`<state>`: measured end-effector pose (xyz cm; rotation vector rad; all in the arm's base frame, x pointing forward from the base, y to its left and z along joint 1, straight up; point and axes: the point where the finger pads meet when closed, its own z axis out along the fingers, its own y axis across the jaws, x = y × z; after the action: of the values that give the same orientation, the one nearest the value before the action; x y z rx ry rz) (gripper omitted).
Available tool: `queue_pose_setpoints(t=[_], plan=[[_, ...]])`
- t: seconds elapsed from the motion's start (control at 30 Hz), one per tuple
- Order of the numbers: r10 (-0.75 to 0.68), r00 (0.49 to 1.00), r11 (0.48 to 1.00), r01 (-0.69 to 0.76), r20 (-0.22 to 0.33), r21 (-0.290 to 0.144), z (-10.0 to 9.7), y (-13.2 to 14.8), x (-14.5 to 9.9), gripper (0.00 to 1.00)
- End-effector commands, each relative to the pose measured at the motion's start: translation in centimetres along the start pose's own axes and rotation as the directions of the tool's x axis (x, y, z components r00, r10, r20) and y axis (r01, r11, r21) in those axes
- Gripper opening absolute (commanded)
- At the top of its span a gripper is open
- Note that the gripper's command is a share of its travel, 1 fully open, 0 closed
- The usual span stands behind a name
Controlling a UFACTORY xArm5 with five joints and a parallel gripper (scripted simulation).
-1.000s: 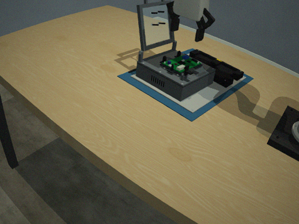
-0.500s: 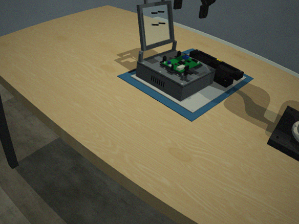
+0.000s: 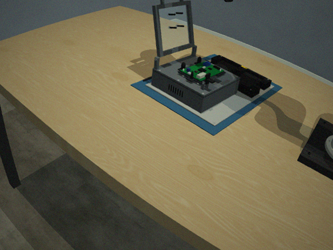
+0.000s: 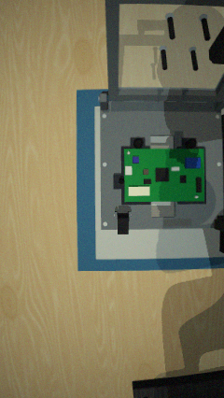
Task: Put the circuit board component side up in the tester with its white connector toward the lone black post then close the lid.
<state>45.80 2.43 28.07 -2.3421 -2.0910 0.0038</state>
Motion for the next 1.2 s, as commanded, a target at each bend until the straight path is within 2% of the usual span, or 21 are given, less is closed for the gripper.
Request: queue_pose_setpoints(t=[0.0, 0.4, 0.43, 0.9, 1.17], plan=[[0.0, 1.0, 1.0, 0.0, -0.001, -0.003, -1.1, 0.1, 0.0, 1.0], [0.0, 1.0, 1.0, 0.0, -0.001, -0.003, -1.6, 0.1, 0.0, 1.0], [0.0, 1.0, 1.0, 0.0, -0.001, -0.003, -1.6, 0.1, 0.0, 0.52], [0.0, 1.0, 1.0, 0.0, -0.001, -0.003, -1.6, 0.2, 0.0, 0.52], [0.0, 1.0, 1.0, 0.0, -0.001, -0.003, -1.6, 2.4, 0.0, 0.52]])
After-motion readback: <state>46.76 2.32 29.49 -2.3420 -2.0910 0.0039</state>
